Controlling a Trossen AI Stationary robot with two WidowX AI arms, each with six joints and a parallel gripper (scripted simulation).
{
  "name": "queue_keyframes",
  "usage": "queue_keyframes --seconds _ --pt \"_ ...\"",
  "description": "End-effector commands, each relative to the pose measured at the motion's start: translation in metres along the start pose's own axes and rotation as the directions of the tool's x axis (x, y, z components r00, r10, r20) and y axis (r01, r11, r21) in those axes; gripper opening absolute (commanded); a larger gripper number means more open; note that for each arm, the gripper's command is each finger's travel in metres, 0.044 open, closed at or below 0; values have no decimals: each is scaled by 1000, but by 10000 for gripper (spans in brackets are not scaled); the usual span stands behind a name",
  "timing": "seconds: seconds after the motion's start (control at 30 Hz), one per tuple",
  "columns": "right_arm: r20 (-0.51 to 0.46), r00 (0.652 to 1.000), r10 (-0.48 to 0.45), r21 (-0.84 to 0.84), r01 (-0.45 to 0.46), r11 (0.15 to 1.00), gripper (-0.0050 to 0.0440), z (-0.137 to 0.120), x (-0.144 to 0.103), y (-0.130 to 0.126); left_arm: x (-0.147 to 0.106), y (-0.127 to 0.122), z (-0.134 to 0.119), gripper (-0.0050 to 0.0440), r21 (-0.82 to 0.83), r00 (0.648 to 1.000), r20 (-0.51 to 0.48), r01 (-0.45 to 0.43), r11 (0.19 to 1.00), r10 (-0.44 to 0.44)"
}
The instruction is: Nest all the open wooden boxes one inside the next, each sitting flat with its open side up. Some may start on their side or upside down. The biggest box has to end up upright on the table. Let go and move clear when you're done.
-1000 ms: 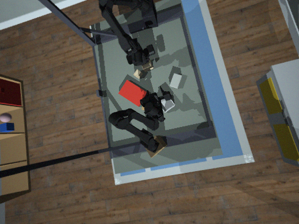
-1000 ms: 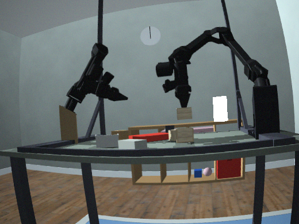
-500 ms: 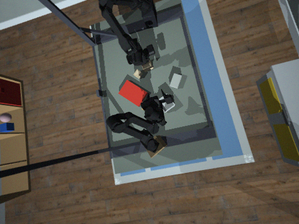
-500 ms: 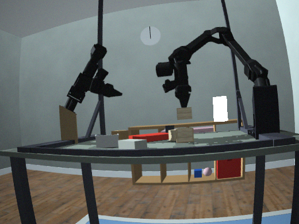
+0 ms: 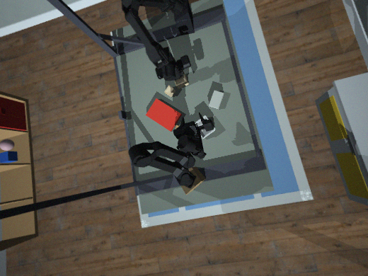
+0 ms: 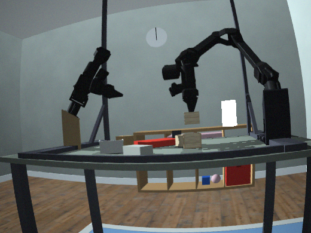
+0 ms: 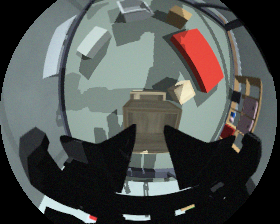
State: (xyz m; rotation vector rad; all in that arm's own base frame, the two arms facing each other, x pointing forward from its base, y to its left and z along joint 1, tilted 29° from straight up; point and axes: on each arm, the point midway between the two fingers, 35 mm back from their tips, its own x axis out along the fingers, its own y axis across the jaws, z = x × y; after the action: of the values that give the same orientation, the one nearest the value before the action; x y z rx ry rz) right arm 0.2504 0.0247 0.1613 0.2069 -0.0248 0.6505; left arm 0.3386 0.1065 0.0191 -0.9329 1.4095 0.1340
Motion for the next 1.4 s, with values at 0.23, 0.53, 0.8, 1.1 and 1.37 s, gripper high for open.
queue_keyframes --seconds 0.23,0.53,0.8,1.1,1.37 --pt "6 1000 4 -10 -4 1000 400 3 -1 1 -8 -6 6 250 336 1000 27 -3 942 -7" --pt "6 1000 4 -10 -4 1000 400 3 -1 1 -8 -6 6 250 553 1000 27 -9 833 -7" --pt "6 1000 4 -10 -4 1000 400 3 -1 1 -4 -3 5 250 756 1000 16 -9 654 -4" --pt "6 1000 4 -10 -4 1000 400 3 -1 1 -5 -4 5 250 892 1000 19 -15 451 -5" --pt "6 1000 4 -10 -4 1000 400 3 -1 1 -5 -4 5 250 982 1000 19 -18 189 -5"
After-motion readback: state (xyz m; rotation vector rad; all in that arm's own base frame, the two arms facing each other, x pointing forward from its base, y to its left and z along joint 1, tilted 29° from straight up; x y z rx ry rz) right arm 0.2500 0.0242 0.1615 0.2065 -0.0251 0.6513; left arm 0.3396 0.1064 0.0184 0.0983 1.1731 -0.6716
